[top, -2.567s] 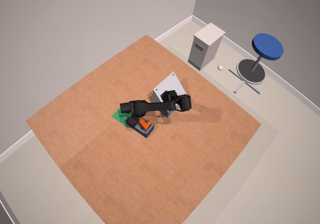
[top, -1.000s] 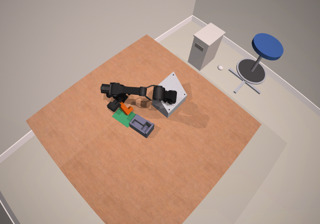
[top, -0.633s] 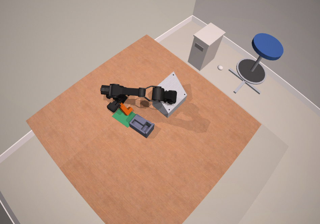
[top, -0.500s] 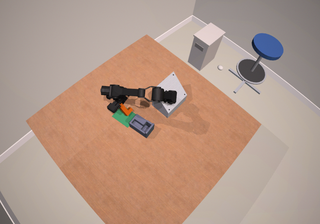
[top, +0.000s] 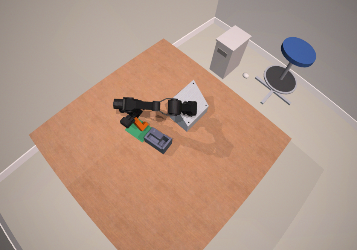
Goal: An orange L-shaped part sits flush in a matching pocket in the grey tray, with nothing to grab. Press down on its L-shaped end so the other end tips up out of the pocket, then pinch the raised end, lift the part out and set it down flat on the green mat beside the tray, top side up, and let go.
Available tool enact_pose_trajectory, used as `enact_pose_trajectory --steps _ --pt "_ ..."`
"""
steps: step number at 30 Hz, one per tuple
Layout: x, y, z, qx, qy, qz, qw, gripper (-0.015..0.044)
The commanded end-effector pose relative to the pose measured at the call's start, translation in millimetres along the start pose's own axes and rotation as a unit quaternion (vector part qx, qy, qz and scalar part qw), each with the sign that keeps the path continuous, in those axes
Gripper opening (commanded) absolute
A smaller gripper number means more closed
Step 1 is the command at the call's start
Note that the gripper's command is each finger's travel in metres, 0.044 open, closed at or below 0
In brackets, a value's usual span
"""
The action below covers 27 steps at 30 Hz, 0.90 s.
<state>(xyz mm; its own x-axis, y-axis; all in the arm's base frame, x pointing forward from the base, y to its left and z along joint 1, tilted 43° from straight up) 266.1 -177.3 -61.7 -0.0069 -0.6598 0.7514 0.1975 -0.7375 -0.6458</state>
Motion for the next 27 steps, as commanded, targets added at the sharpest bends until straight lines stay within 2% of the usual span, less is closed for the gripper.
enact_pose_trajectory --steps 1,19,27 --pt "-8.1 -0.3 -0.9 -0.003 0.001 0.002 1.000 0.0000" --pt "-36.6 -0.9 -0.9 -0.003 0.002 0.003 1.000 0.0000" --pt "-37.5 -0.9 -0.9 -0.003 0.002 0.003 1.000 0.0000"
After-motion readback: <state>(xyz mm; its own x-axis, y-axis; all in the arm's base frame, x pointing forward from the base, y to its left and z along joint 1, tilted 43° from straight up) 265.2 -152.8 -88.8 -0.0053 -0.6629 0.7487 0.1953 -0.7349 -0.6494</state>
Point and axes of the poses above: the point midway between the two fingers, 35 mm back from their tips, its own x axis back along the fingers, its own z axis across the jaws, y = z × x, the point moved 8 cm from there along x, back along the fingers, and after that the axes turned 2 degrees about x, right-handed, at the moved point
